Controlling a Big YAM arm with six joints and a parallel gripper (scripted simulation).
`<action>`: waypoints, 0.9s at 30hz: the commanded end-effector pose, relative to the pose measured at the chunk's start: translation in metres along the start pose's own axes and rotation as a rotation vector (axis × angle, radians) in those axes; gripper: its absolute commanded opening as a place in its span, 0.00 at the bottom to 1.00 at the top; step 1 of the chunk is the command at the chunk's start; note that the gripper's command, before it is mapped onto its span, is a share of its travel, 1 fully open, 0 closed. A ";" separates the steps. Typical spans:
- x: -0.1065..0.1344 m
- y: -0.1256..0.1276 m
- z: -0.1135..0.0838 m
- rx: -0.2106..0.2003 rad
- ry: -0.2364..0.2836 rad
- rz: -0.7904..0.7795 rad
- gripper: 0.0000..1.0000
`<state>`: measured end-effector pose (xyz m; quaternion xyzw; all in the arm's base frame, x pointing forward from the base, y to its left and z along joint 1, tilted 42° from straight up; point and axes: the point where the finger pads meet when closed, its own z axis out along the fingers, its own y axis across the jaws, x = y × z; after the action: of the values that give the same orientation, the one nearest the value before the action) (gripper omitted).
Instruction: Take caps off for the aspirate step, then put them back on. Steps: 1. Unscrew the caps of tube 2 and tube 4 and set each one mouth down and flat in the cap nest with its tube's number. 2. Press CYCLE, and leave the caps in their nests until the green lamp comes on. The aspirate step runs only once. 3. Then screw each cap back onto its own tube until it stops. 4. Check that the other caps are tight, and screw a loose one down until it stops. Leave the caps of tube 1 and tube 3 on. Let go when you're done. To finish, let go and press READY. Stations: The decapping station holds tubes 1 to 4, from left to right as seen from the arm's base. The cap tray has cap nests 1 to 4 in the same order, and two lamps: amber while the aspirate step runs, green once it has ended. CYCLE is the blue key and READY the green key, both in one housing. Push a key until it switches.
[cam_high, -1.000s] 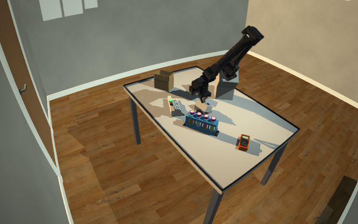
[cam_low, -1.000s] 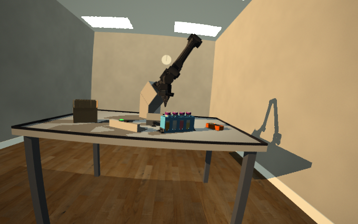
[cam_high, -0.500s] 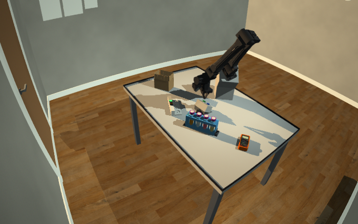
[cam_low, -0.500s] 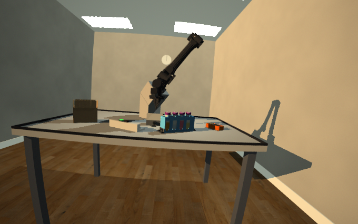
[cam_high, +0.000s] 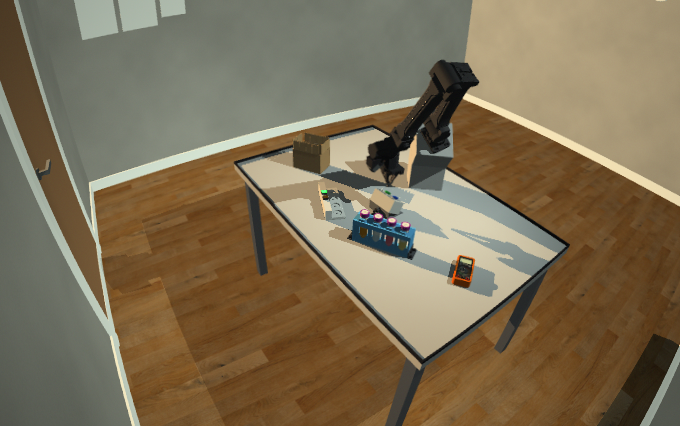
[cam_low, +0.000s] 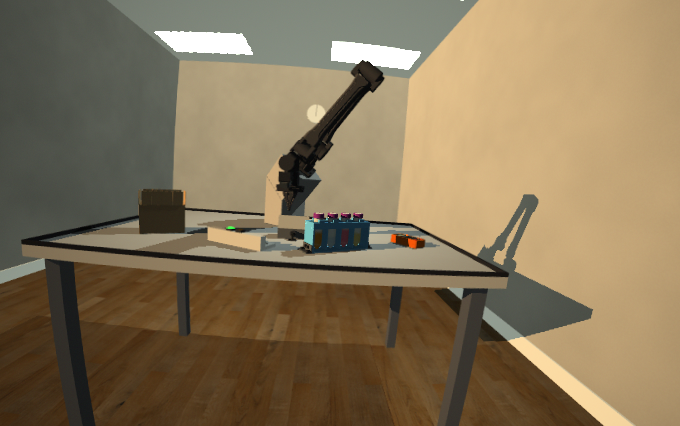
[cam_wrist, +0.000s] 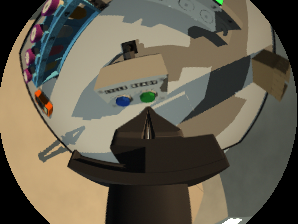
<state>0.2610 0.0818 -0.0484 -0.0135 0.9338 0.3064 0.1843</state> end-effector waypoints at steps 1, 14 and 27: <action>-0.001 0.000 0.000 -0.001 -0.008 -0.015 0.00; -0.005 0.001 0.015 0.000 -0.027 -0.012 0.00; -0.006 -0.001 0.014 0.003 -0.024 -0.009 0.00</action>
<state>0.2673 0.0932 -0.0615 -0.0211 0.9330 0.3065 0.1871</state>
